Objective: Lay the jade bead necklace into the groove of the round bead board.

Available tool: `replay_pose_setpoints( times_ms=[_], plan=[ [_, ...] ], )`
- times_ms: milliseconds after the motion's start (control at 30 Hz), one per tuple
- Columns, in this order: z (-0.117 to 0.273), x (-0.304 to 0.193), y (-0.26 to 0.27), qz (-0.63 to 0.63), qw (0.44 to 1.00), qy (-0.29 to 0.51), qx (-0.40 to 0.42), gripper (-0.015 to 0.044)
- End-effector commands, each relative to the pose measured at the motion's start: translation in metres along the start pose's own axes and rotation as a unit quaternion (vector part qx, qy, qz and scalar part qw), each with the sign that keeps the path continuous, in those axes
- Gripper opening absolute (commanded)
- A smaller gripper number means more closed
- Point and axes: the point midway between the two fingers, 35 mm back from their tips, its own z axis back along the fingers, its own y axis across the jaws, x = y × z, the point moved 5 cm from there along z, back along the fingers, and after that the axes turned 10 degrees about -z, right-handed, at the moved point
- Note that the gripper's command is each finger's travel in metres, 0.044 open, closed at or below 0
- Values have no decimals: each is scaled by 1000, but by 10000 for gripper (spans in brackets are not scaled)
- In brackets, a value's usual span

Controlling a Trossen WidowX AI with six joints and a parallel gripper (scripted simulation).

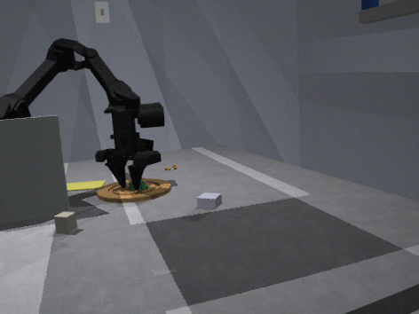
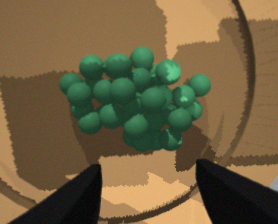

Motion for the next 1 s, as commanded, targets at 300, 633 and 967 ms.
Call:
replay_pose_setpoints(
  times_ms=[300,633,967],
  plan=[
    [9,-4,1,-7,1000,3,4,440],
    [16,-4,1,-5,1000,1,2,440],
    [16,-4,1,-5,1000,1,2,440]
  ],
)
